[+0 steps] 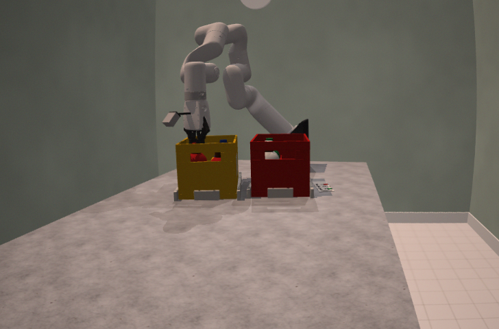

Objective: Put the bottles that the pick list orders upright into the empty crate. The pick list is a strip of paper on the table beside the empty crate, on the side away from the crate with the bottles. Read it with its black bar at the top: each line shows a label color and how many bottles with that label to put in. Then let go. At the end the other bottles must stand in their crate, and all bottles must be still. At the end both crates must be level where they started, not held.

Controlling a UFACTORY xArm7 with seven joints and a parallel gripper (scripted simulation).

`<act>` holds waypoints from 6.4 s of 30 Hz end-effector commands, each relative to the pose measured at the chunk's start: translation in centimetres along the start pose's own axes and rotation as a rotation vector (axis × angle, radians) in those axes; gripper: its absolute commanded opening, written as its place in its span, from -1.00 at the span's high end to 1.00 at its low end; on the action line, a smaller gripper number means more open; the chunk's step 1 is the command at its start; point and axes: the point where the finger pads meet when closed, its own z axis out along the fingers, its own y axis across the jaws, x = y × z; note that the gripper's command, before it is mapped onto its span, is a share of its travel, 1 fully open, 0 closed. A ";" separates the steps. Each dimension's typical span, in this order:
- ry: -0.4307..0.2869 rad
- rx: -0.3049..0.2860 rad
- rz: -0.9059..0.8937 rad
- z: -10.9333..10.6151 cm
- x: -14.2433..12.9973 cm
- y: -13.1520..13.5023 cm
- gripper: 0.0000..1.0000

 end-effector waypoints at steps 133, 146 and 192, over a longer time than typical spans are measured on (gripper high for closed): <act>0.005 0.002 -0.001 -17.2 0.1 -0.1 1.00; 0.005 0.002 -0.001 -18.1 0.1 -0.1 1.00; 0.004 0.003 -0.001 -18.1 -3.3 -6.7 1.00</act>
